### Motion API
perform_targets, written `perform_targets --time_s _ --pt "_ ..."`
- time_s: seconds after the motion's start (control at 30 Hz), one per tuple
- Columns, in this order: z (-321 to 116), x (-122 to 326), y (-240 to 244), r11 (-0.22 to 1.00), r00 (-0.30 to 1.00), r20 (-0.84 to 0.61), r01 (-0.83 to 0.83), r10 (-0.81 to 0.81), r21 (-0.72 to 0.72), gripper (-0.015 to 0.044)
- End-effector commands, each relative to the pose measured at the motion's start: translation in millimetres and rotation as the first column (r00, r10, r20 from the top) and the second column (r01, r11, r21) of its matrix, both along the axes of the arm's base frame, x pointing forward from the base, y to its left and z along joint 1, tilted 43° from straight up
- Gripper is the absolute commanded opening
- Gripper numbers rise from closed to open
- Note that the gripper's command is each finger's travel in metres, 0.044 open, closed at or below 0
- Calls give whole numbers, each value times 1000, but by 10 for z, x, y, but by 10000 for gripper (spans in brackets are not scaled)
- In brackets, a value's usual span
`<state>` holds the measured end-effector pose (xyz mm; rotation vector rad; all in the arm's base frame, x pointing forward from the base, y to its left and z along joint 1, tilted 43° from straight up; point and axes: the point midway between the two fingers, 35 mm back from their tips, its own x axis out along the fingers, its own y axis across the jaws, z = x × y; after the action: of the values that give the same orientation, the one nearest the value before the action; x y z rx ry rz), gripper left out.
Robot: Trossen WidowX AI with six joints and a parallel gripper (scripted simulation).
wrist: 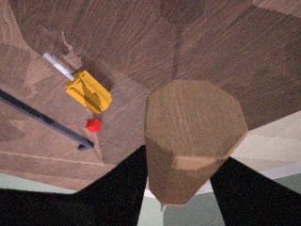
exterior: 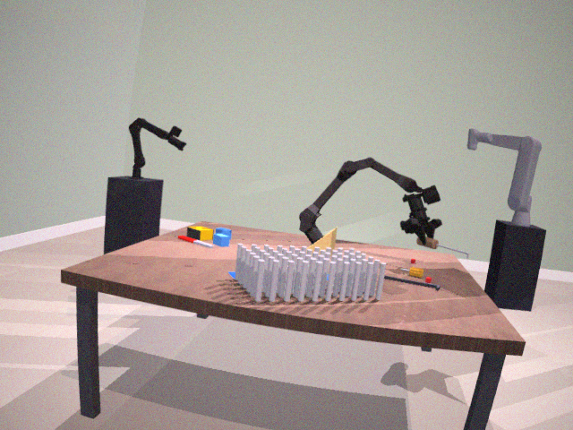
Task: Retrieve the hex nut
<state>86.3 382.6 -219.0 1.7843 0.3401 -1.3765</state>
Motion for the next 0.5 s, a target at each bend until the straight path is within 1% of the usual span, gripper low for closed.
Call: perform_targets --time_s 0.0,0.47 --pt "-36 2 -36 1000 1000 4 -5 5 -4 0" --pt "-135 -7 -118 1000 1000 4 -5 5 -4 0"
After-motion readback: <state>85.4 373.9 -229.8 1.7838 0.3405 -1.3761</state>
